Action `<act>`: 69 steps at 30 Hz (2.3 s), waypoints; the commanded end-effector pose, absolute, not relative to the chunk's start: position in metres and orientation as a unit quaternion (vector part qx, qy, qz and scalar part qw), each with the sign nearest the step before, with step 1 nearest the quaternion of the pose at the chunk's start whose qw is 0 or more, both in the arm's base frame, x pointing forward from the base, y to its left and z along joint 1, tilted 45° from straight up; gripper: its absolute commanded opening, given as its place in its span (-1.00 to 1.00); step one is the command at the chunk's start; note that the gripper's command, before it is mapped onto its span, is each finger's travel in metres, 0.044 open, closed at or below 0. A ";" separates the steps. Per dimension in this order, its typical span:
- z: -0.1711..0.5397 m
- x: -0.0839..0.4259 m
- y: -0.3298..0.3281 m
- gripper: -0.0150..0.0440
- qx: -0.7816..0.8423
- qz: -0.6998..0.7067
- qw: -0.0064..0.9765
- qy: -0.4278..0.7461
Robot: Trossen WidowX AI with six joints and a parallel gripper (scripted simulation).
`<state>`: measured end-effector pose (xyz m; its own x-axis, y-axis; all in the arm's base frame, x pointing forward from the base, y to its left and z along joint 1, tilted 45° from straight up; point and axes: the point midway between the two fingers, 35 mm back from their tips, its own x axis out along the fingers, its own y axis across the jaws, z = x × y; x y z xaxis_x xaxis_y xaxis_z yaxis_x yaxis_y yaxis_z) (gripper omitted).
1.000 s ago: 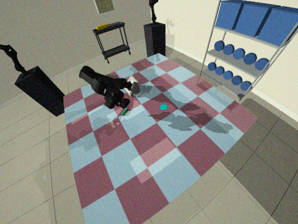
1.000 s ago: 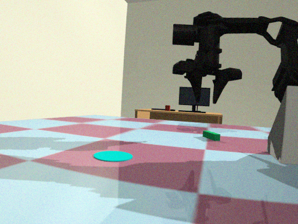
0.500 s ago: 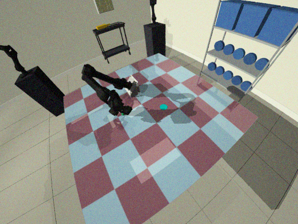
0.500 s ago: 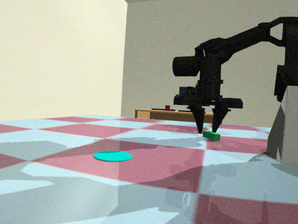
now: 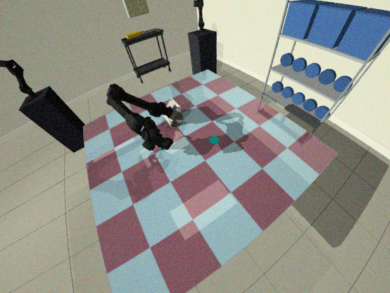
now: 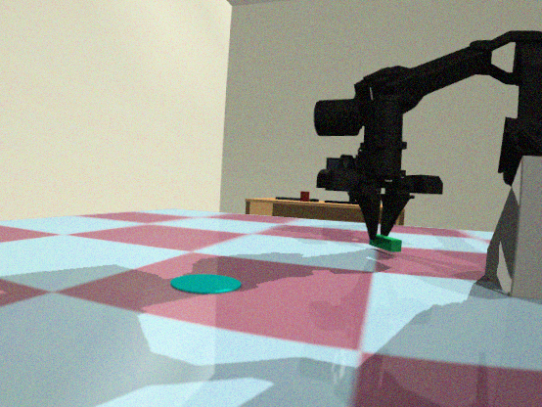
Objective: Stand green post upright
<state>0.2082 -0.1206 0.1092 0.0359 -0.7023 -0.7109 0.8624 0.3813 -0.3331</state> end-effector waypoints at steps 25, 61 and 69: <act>0.169 0.209 -0.058 -0.42 0.098 -0.545 0.714 0.428; 0.167 0.253 0.004 -0.42 -0.091 -0.412 0.716 0.556; 0.158 0.266 0.020 -0.42 -0.150 -0.363 0.706 0.589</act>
